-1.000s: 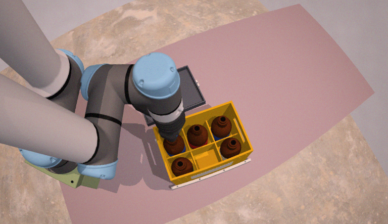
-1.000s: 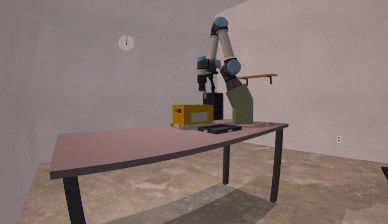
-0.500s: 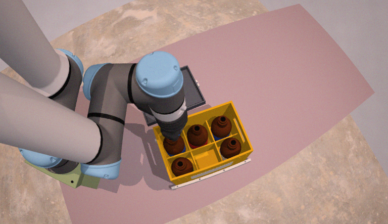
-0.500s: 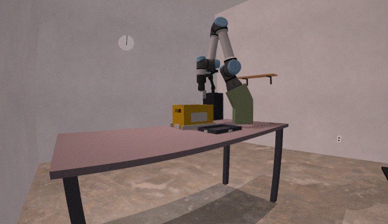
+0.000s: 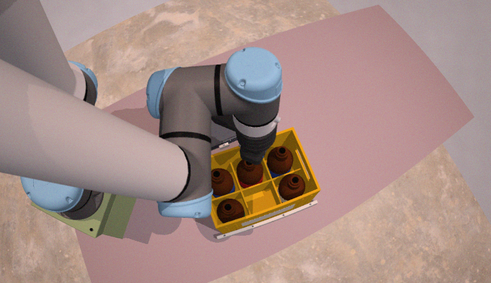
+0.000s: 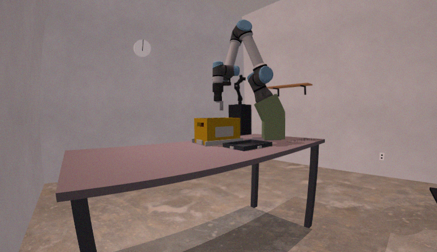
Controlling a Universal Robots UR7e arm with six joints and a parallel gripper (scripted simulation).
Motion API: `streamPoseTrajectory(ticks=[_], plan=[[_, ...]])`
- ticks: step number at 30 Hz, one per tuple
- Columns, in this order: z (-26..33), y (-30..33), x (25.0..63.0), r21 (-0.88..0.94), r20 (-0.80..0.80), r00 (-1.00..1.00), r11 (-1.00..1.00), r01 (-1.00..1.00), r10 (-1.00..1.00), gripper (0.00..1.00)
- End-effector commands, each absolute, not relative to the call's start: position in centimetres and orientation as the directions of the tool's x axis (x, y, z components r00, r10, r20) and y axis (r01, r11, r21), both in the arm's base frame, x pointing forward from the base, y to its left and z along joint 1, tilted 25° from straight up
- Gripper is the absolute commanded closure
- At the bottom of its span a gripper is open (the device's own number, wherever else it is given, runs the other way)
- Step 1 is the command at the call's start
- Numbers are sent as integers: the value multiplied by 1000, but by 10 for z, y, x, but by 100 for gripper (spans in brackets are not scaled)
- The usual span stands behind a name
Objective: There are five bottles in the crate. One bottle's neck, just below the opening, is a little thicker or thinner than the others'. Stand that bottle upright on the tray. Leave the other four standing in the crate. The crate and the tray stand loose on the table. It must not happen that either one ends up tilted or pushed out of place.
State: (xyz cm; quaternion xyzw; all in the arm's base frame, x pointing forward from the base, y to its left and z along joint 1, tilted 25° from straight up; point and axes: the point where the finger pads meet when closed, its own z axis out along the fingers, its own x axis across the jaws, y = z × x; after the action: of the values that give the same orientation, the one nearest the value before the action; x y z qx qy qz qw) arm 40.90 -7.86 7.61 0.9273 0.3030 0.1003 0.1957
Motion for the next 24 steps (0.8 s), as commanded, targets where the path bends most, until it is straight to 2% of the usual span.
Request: streamPoseTrajectory(ticks=[1,3,4,24], plan=[[76,-79,415,421,60,800,-742,523,598,100],[76,-79,415,421,60,800,-742,523,598,100],[76,-79,415,421,60,800,-742,523,598,0],[76,-79,415,421,60,800,-742,522,597,0]])
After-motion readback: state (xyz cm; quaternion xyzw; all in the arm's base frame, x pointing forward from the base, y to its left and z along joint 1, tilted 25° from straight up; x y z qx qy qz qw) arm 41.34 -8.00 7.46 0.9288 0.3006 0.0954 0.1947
